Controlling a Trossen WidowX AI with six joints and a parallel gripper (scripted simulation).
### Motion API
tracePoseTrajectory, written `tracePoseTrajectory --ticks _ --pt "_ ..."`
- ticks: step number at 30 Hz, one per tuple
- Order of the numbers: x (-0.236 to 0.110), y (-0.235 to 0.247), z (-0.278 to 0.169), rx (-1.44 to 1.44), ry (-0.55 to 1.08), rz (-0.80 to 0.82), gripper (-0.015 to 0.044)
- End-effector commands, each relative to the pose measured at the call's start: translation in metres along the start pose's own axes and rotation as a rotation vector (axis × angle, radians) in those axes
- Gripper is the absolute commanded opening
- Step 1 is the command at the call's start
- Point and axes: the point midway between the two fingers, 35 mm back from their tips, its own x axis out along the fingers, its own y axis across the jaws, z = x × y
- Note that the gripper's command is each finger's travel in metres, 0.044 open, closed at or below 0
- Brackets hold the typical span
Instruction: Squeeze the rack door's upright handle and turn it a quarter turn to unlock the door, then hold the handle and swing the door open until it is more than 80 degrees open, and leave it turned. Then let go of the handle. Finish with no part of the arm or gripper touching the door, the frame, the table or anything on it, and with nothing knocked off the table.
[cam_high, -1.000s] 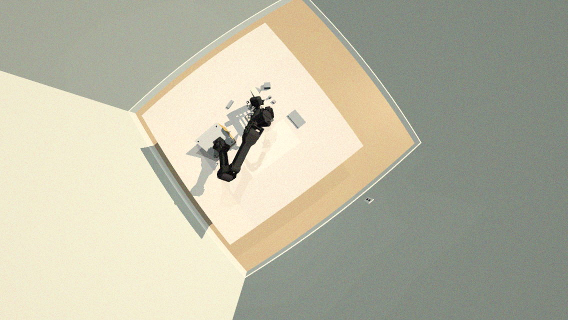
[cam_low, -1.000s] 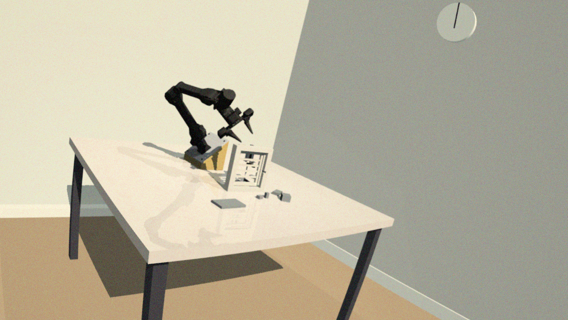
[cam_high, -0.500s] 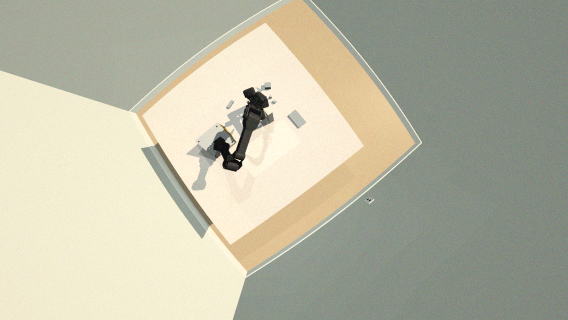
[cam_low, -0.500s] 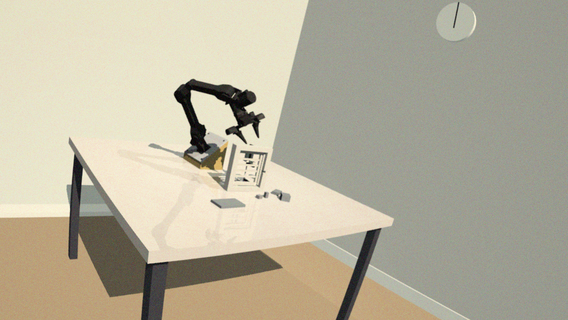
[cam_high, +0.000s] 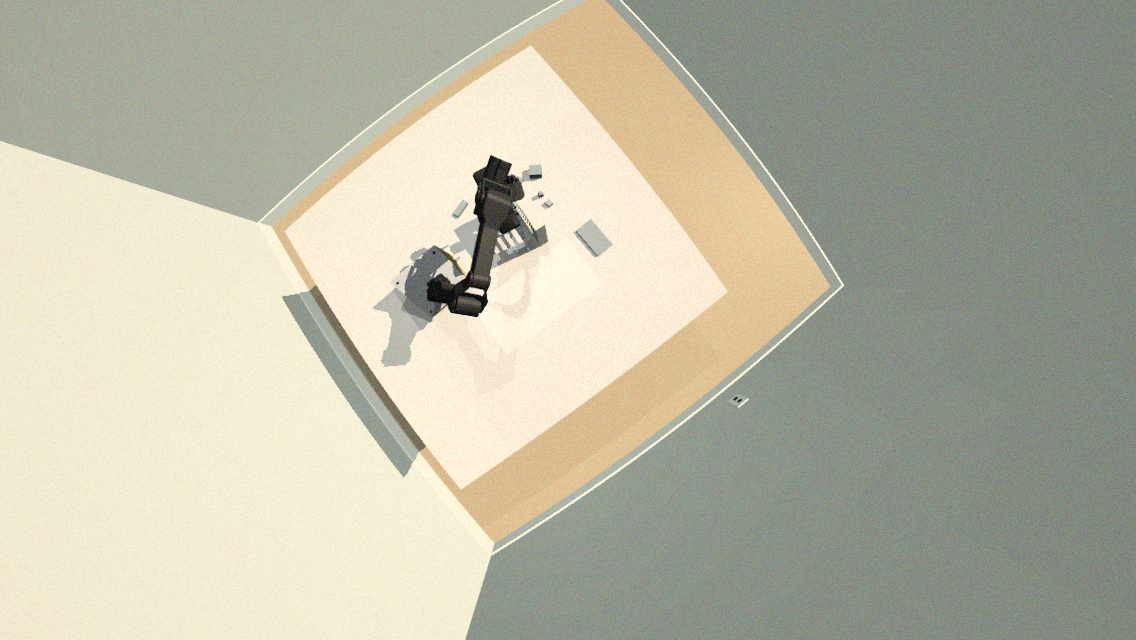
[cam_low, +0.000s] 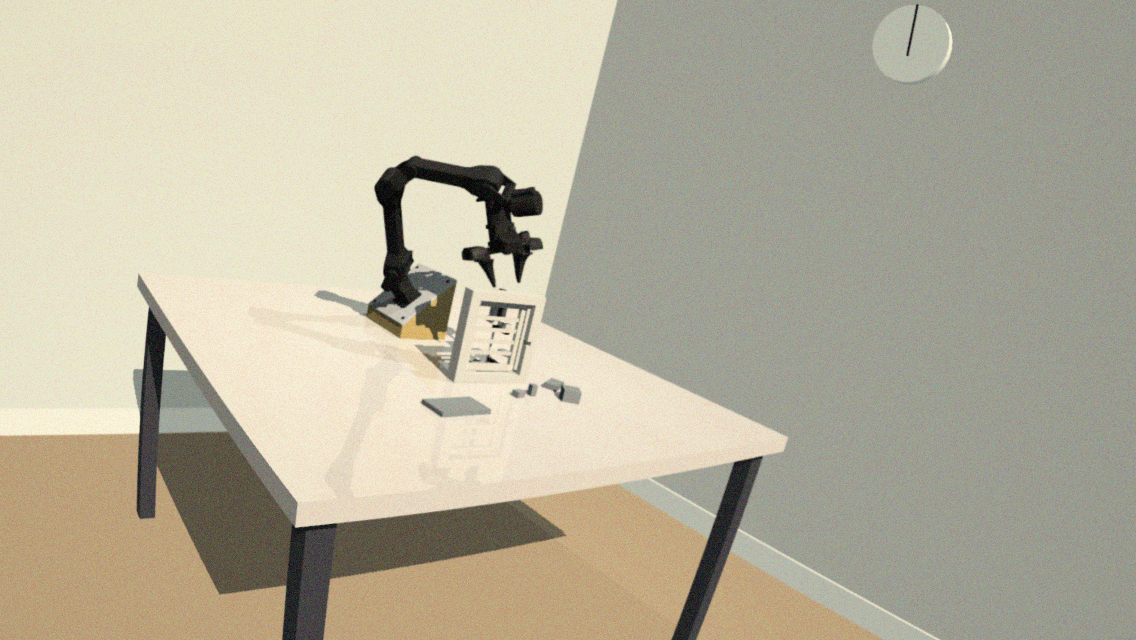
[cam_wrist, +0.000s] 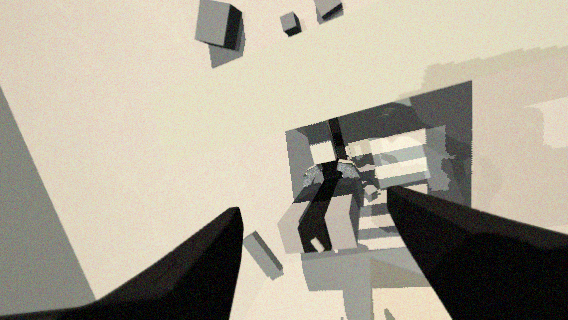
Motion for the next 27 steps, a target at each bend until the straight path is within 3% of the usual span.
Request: tracePoseTrajectory --ticks 1,13,27 --pt "0.0 0.005 -0.006 -0.023 0.016 -0.07 0.0298" --pt "-0.006 0.017 -0.021 -0.126 0.046 -0.299 0.0298" --pt "0.011 0.013 -0.022 -0.136 0.079 -0.301 0.0298"
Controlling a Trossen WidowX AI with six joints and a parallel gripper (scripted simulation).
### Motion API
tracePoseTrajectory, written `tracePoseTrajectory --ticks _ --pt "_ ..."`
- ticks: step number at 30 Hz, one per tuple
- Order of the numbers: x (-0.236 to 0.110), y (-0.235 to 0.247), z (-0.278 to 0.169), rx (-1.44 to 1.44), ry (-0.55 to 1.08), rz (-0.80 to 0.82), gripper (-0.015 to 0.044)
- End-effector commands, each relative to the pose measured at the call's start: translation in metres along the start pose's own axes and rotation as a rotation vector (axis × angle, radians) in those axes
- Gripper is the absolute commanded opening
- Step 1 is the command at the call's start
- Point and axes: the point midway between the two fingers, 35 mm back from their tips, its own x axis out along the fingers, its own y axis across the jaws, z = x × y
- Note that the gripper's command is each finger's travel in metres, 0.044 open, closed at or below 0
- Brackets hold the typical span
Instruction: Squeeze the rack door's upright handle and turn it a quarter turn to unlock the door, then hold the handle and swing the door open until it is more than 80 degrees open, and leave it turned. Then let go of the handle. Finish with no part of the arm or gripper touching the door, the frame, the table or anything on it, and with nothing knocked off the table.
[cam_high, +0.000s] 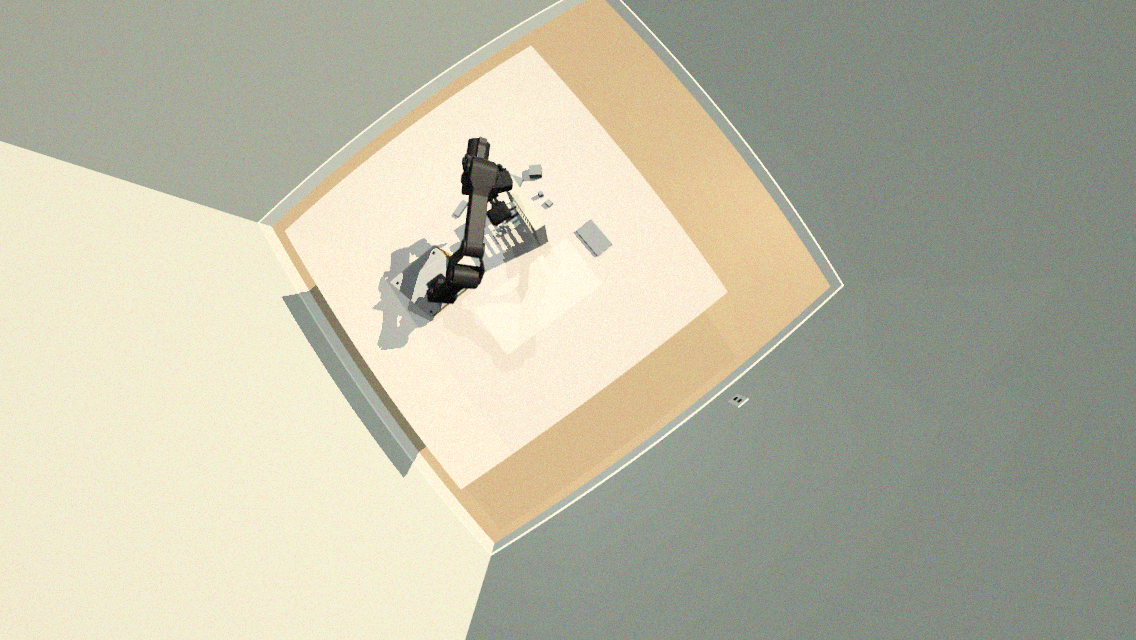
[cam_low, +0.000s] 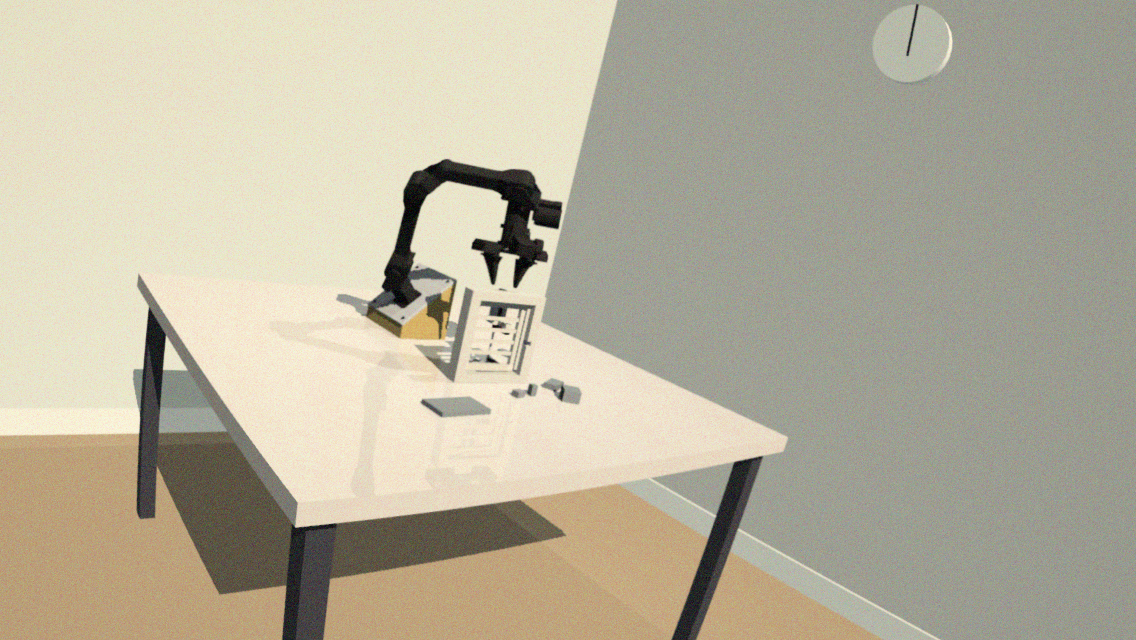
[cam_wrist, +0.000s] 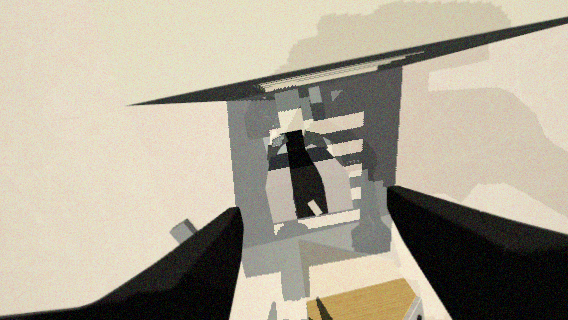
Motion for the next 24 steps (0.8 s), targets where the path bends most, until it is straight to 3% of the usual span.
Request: tracePoseTrajectory --ticks 1,24 --pt "0.006 0.001 0.0 -0.009 0.01 0.003 0.0298" --pt "0.043 0.001 -0.002 -0.036 0.078 0.015 0.0298"
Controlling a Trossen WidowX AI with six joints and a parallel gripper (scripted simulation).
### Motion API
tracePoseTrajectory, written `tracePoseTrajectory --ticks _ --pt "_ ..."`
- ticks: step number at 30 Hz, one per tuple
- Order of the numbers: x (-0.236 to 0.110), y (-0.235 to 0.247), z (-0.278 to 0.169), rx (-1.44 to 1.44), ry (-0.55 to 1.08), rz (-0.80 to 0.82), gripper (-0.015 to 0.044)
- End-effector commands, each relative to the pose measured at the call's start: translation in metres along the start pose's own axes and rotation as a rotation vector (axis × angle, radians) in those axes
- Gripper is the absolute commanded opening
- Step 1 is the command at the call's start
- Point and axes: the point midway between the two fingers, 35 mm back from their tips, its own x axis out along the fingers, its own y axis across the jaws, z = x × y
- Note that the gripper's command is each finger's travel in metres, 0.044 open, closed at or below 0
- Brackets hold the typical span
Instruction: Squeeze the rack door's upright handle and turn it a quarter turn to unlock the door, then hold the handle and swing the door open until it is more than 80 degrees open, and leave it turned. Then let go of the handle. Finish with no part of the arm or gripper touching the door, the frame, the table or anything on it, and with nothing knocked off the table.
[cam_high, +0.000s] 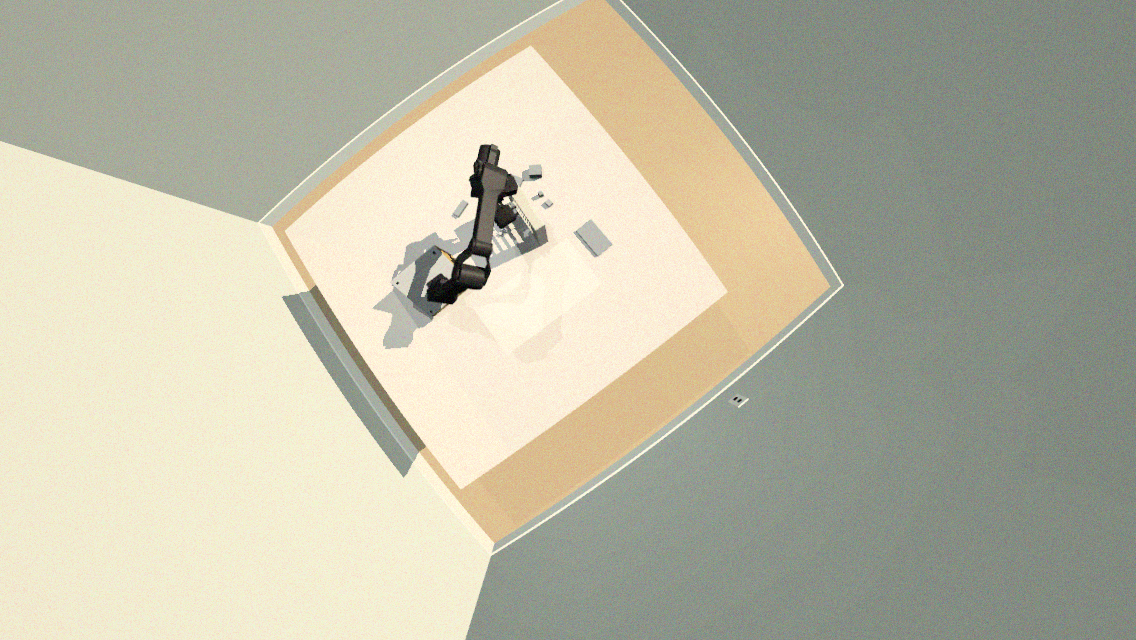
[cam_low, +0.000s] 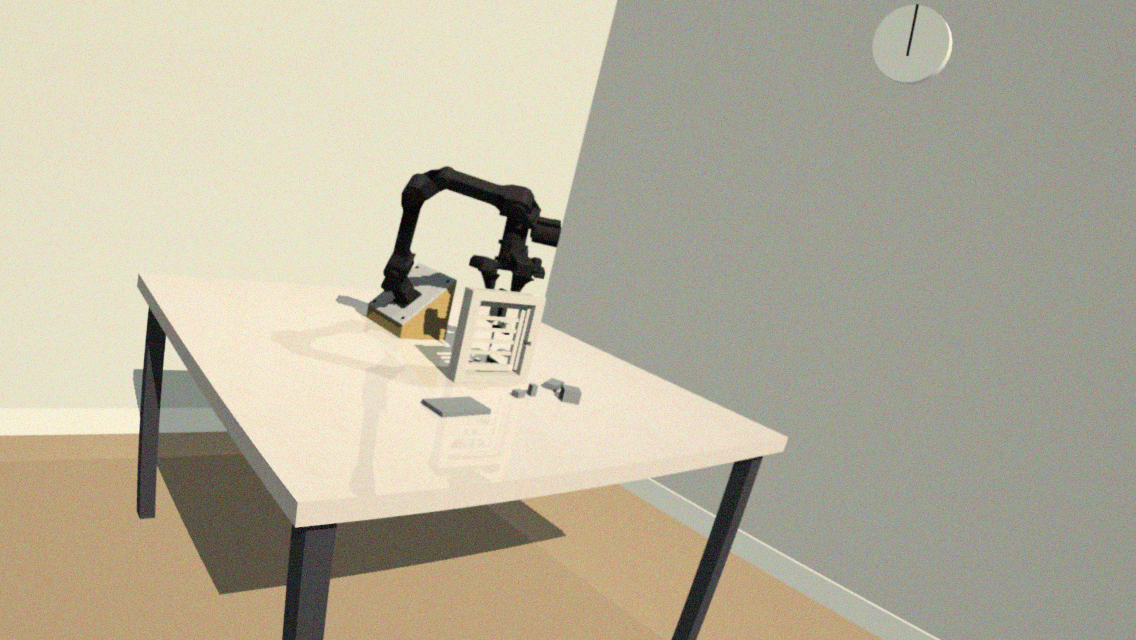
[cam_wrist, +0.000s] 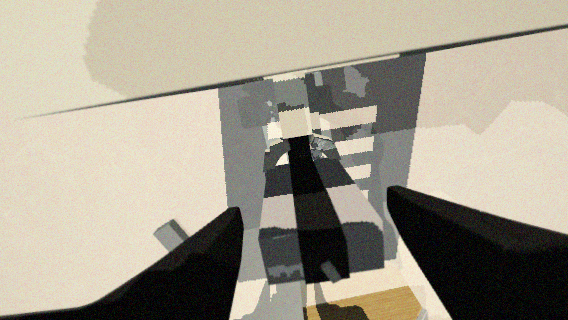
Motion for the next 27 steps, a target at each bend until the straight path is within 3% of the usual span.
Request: tracePoseTrajectory --ticks 1,10,16,27 --pt "0.006 0.001 -0.001 -0.009 0.013 0.006 0.0298" --pt "0.018 0.0 -0.001 -0.018 0.034 0.012 0.0298" --pt "0.018 0.0 -0.001 -0.018 0.034 0.012 0.0141" --pt "0.018 0.0 -0.001 -0.018 0.034 0.012 0.0067"
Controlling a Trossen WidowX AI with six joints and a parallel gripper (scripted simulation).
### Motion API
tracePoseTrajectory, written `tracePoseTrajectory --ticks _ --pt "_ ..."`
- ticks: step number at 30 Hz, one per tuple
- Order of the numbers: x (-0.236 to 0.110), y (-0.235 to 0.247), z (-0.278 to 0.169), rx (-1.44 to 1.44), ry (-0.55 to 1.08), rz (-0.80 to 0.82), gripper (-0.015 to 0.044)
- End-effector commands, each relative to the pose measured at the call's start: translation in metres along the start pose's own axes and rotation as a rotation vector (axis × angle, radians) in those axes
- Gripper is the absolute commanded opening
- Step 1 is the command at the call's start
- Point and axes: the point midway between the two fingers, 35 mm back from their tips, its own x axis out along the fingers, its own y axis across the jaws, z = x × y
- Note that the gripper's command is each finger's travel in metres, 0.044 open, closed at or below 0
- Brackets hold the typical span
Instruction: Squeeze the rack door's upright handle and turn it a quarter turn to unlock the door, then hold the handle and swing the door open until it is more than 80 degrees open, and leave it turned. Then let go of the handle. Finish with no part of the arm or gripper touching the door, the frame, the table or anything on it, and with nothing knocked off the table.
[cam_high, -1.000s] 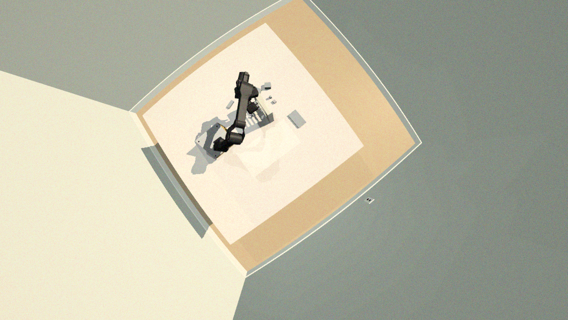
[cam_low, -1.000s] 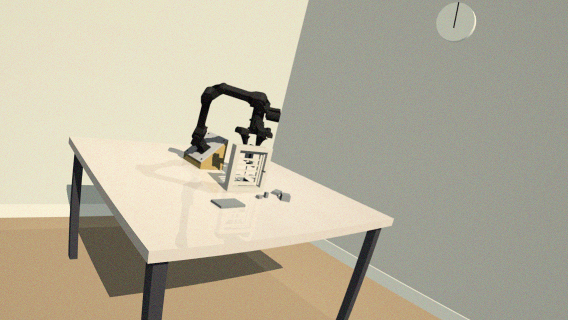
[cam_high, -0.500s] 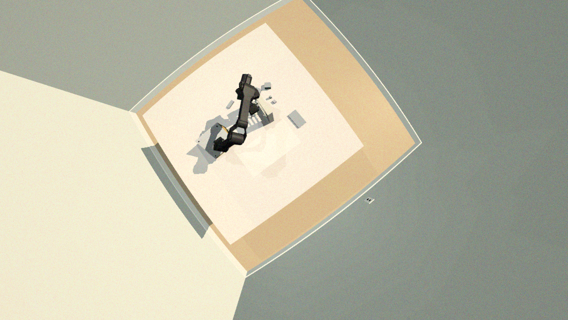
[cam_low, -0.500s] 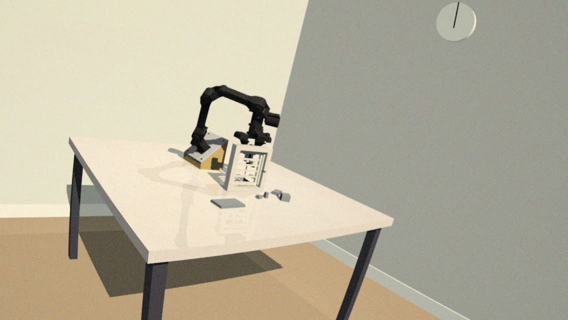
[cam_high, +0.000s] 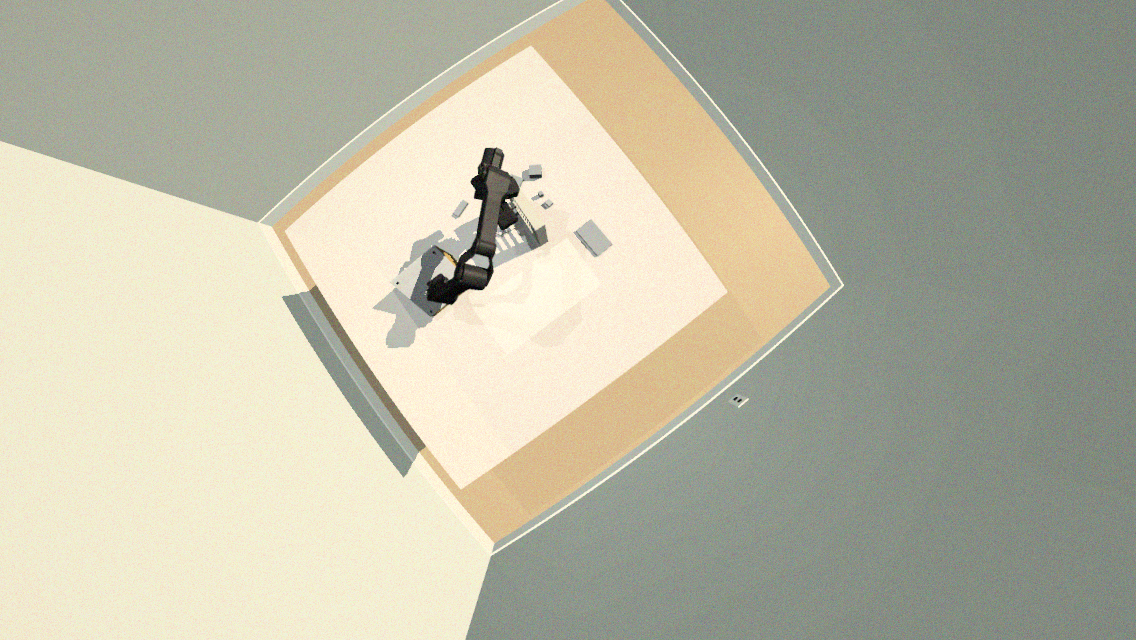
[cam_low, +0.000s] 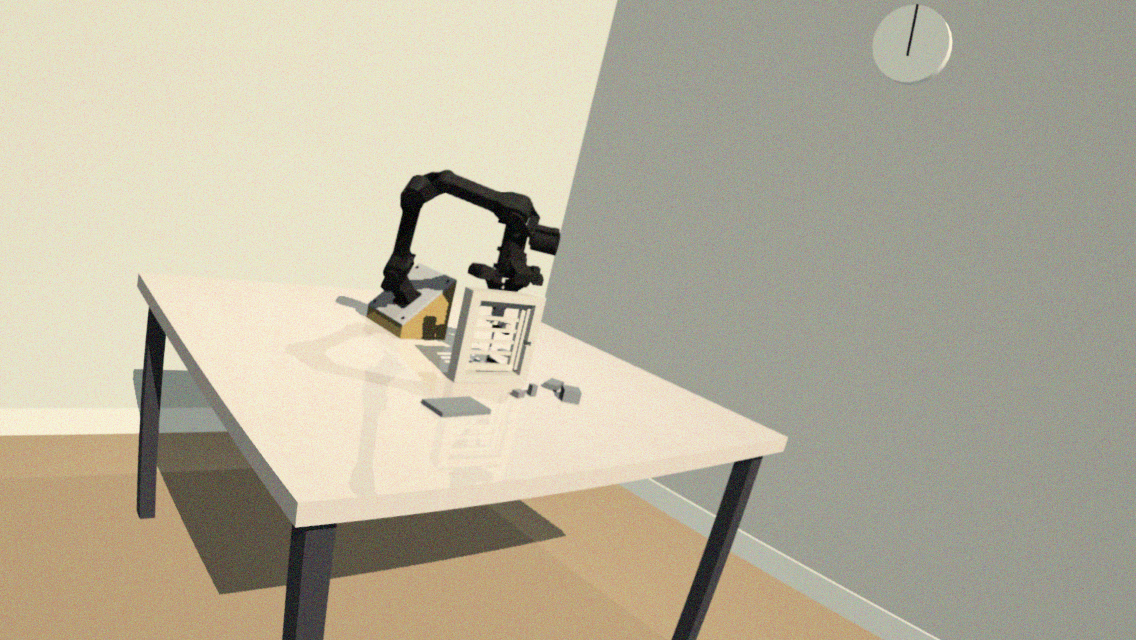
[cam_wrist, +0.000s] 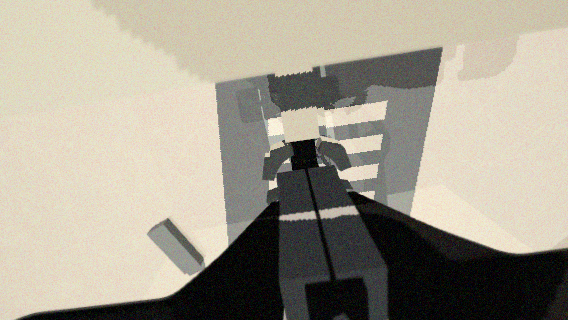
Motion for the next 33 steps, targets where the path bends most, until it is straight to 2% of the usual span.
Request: tracePoseTrajectory --ticks 1,6,11,33 --pt "0.0001 0.0 -0.0004 -0.006 0.001 -0.001 0.0061" --pt "0.0001 0.0 -0.0004 -0.006 0.001 -0.001 0.0027" --pt "0.0001 0.0 -0.0004 -0.039 0.001 -0.001 0.0026" --pt "0.0001 0.0 -0.0004 -1.114 0.001 0.0 0.0026"
